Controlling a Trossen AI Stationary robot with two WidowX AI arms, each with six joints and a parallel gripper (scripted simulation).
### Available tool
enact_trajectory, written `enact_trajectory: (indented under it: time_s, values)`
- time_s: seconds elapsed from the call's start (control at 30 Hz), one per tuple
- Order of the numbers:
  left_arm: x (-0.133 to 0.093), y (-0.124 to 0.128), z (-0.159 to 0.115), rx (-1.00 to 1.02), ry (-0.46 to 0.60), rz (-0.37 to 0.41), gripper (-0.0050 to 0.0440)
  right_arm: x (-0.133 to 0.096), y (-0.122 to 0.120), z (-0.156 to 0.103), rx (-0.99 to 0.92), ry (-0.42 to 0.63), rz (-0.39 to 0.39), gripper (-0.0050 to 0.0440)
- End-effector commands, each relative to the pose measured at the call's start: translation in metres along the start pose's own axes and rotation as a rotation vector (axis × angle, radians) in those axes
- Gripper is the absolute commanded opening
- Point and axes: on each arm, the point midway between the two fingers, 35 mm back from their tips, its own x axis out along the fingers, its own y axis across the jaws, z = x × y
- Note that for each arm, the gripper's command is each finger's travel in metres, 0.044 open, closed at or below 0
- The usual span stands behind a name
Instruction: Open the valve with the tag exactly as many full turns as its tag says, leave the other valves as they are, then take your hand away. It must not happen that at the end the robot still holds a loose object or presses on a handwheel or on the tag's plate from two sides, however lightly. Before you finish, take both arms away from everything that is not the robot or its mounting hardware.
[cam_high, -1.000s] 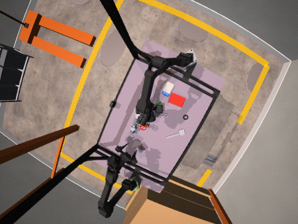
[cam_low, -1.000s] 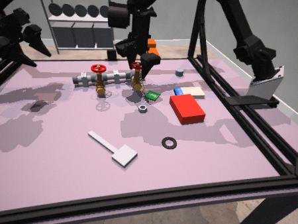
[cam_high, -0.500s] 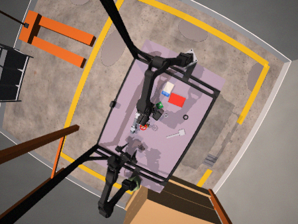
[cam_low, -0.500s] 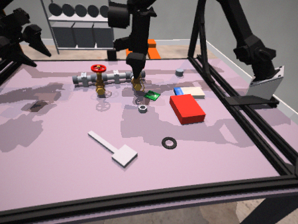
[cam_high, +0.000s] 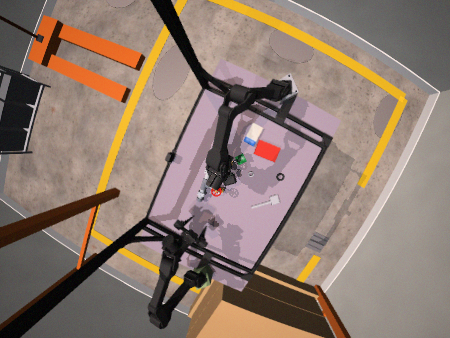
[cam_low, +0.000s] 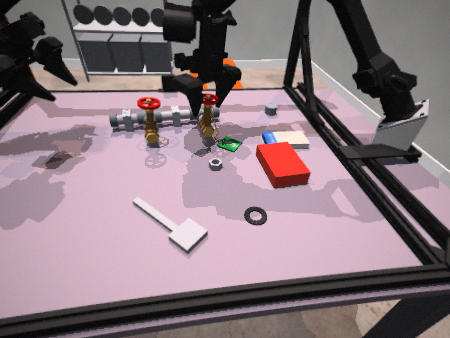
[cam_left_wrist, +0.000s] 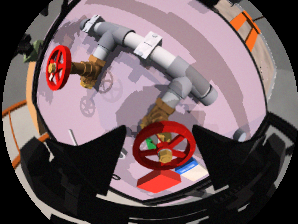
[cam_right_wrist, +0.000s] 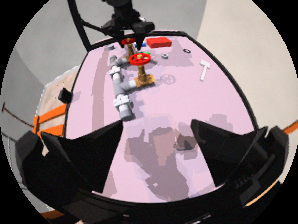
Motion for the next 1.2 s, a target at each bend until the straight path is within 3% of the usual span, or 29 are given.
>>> enact_trajectory:
  time_s: [0.0, 0.1, 0.43, 0.63, 0.87, 1.17]
  values:
    - [-0.0001, -0.0008, 0.0004, 0.049, -0.003, -0.003, 0.04, 0.0, 0.0, 0.0, 0.0, 0.0, 0.0, 0.04]
    - [-0.0001, -0.0008, 0.0004, 0.049, -0.003, -0.003, 0.04, 0.0, 0.0, 0.0, 0.0, 0.0, 0.0, 0.04]
    - [0.0007, -0.0009, -0.0006, 0.03, 0.0, 0.0, 0.016, 0.0, 0.0, 0.0, 0.0, 0.0, 0.0, 0.04]
    - [0.0007, -0.0009, -0.0006, 0.03, 0.0, 0.0, 0.016, 0.0, 0.0, 0.0, 0.0, 0.0, 0.0, 0.04]
    - [0.0007, -0.0009, -0.0006, 0.03, 0.0, 0.0, 0.0, 0.0, 0.0, 0.0, 0.0, 0.0, 0.0, 0.04]
    - [0.001, -0.0007, -0.0003, 0.016, -0.001, -0.003, 0.0, 0.0, 0.0, 0.0, 0.0, 0.0, 0.0, 0.04]
